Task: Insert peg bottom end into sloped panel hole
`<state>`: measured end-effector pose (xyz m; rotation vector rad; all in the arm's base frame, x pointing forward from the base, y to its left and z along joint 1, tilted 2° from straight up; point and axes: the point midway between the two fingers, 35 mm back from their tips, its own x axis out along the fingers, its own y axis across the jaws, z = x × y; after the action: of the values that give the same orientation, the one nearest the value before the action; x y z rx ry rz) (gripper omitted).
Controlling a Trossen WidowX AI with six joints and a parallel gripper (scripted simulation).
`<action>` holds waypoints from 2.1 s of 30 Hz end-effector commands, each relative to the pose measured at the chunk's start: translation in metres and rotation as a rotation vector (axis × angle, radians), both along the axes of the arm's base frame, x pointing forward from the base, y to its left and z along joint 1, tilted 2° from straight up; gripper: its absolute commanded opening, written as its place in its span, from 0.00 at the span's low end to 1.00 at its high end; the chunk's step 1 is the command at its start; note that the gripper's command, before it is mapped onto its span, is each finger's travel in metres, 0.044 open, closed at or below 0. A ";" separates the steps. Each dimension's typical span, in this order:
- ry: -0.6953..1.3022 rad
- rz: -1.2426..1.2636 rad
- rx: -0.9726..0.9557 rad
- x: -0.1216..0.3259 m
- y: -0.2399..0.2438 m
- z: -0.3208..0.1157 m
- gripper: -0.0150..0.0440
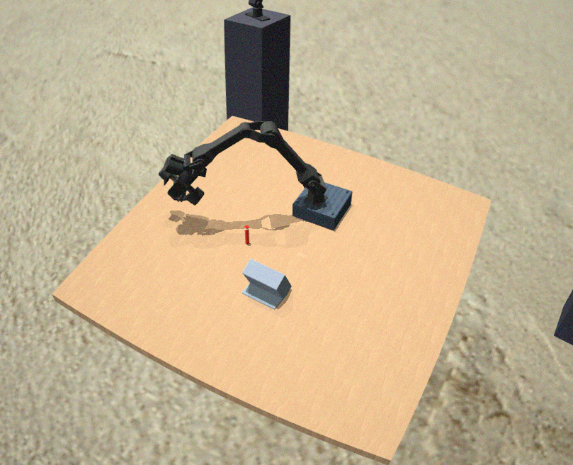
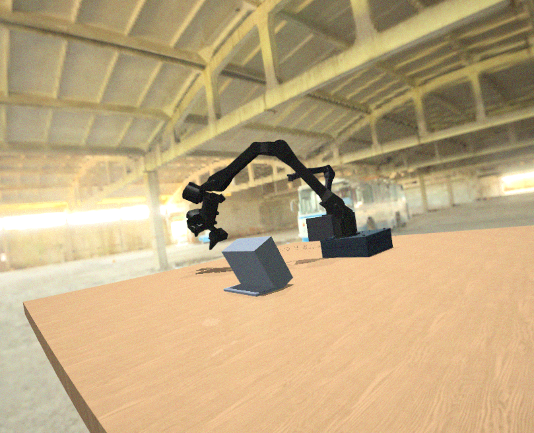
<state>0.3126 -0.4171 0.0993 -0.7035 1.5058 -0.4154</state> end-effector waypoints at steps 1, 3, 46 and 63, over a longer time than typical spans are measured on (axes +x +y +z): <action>-0.033 0.002 0.060 0.007 0.027 -0.003 1.00; -0.051 0.003 0.095 0.012 0.044 -0.003 1.00; -0.082 -0.200 0.693 -0.026 0.313 -0.014 1.00; -0.082 -0.200 0.693 -0.023 0.312 -0.042 1.00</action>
<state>0.2918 -0.1063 0.0661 -0.0005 1.4996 -0.0538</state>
